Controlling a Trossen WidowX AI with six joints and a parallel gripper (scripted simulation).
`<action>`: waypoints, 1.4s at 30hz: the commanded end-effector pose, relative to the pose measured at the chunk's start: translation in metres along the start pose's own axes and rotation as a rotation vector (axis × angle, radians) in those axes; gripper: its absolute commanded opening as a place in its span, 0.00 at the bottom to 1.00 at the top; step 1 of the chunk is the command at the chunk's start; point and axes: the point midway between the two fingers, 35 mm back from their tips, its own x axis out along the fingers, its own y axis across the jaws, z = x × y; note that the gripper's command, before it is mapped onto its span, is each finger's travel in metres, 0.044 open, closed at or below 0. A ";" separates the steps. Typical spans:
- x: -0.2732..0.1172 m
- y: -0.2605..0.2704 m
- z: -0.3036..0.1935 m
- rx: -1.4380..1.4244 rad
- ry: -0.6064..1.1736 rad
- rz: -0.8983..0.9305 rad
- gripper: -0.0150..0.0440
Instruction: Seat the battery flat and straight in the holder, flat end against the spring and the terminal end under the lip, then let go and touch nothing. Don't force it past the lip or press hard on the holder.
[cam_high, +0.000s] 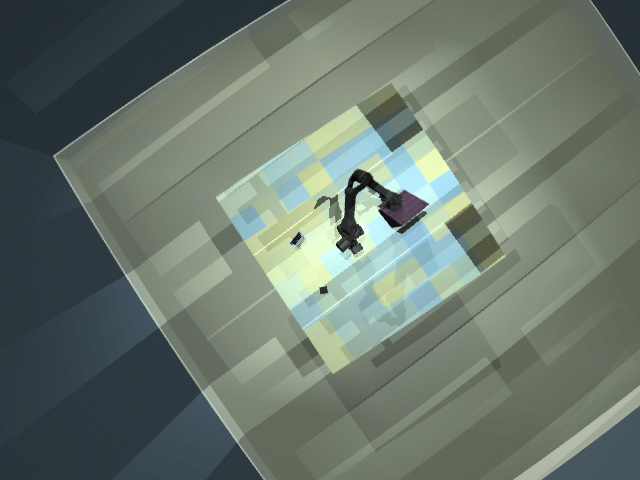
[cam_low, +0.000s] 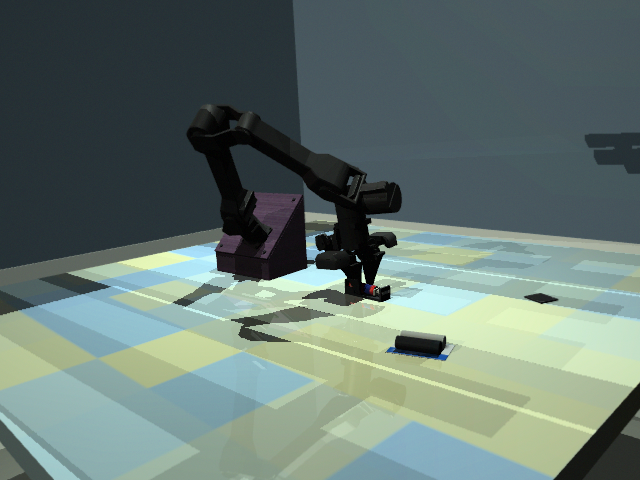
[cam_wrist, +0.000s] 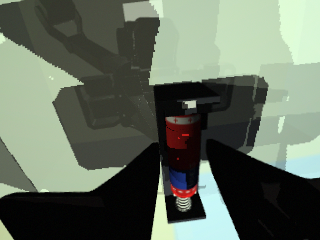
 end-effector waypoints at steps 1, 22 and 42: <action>-0.004 0.000 -0.001 0.004 0.001 0.000 0.53; -0.085 -0.011 -0.006 0.006 0.001 -0.003 1.00; -0.085 -0.011 -0.006 0.006 0.001 -0.003 1.00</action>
